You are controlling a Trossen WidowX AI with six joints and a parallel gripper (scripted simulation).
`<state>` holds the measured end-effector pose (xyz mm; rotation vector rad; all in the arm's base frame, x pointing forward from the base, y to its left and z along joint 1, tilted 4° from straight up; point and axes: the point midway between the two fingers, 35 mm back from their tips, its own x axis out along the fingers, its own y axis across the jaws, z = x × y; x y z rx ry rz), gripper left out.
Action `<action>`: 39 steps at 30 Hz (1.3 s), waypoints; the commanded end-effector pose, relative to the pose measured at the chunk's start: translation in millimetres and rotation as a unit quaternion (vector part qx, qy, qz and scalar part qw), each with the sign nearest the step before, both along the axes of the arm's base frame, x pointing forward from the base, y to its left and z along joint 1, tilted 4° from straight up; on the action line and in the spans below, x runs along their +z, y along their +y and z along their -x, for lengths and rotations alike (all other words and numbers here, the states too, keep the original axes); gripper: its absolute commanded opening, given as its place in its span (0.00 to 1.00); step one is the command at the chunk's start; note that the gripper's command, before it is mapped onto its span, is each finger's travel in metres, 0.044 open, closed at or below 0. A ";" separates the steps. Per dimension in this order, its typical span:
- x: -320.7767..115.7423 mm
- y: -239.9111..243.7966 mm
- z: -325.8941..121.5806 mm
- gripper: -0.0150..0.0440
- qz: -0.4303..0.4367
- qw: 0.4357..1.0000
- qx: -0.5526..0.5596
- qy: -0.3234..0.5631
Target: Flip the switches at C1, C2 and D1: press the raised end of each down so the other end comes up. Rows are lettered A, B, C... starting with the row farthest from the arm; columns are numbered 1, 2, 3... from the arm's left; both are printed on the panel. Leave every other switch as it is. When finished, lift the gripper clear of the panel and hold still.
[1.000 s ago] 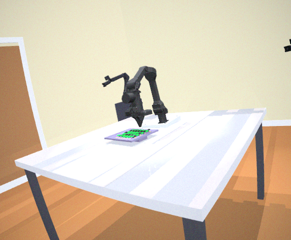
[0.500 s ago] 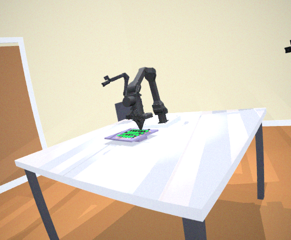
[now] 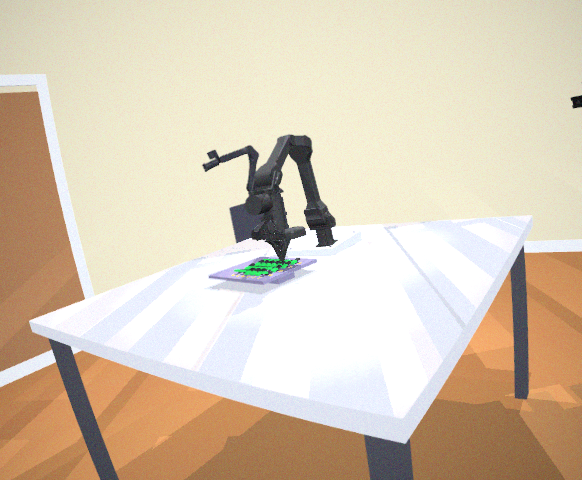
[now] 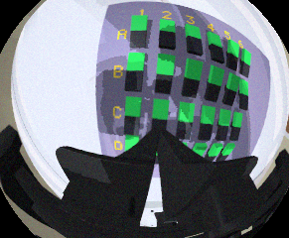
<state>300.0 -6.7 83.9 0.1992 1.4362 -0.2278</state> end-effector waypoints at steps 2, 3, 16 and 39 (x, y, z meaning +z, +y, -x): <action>-0.4 -0.7 -0.3 0.25 0.002 1.000 0.003 0.000; -0.4 -0.7 -0.3 0.25 0.002 1.000 0.003 0.000; -2.0 -0.8 -0.5 0.25 0.002 1.000 0.003 0.000; -5.0 -0.9 -0.7 0.25 0.002 1.000 0.003 0.000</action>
